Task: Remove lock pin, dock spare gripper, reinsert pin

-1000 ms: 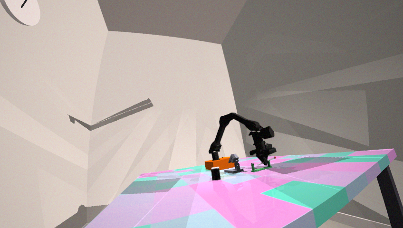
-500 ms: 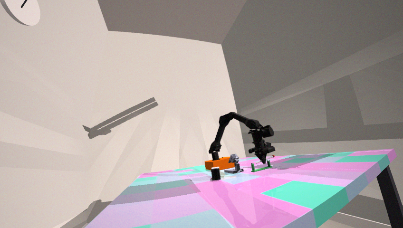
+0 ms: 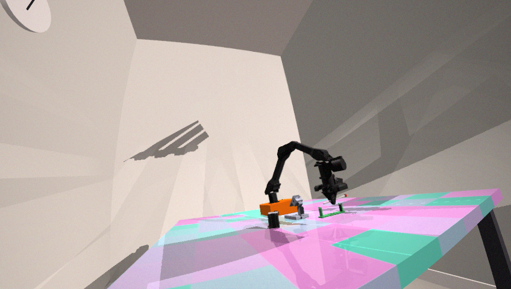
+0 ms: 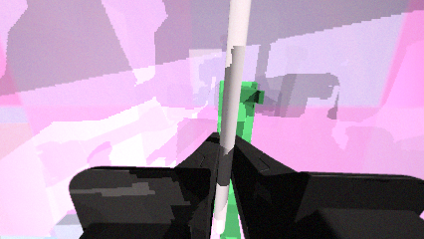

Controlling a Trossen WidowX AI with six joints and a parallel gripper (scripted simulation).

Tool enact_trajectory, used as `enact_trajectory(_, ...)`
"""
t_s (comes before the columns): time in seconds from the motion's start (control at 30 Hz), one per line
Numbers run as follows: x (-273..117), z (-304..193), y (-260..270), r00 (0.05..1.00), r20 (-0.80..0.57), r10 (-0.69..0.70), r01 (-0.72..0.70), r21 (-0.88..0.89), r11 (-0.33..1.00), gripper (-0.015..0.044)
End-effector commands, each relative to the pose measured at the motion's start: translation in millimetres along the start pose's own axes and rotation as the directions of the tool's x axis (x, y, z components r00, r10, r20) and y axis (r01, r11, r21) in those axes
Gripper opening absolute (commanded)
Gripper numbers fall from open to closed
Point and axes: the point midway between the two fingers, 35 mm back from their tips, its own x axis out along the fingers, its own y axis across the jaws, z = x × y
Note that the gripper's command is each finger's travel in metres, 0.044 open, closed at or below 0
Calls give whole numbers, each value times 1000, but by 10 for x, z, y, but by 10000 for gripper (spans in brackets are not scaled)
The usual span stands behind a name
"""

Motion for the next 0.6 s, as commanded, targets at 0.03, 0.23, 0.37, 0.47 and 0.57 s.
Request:
enact_trajectory(0.03, 0, 0, 0, 1000, 0, 0, 0, 0, 1000, 0)
enact_trajectory(0.23, -8, -20, -6, 1000, 0, 0, 0, 0, 1000, 0)
enact_trajectory(0.37, -56, -134, -35, 1000, -1, -1, 1, -2, 1000, 0)
enact_trajectory(0.47, -93, -224, -56, 1000, -2, -1, 1, -4, 1000, 0)
enact_trajectory(0.57, -130, -314, -74, 1000, -3, -1, 1, -6, 1000, 0)
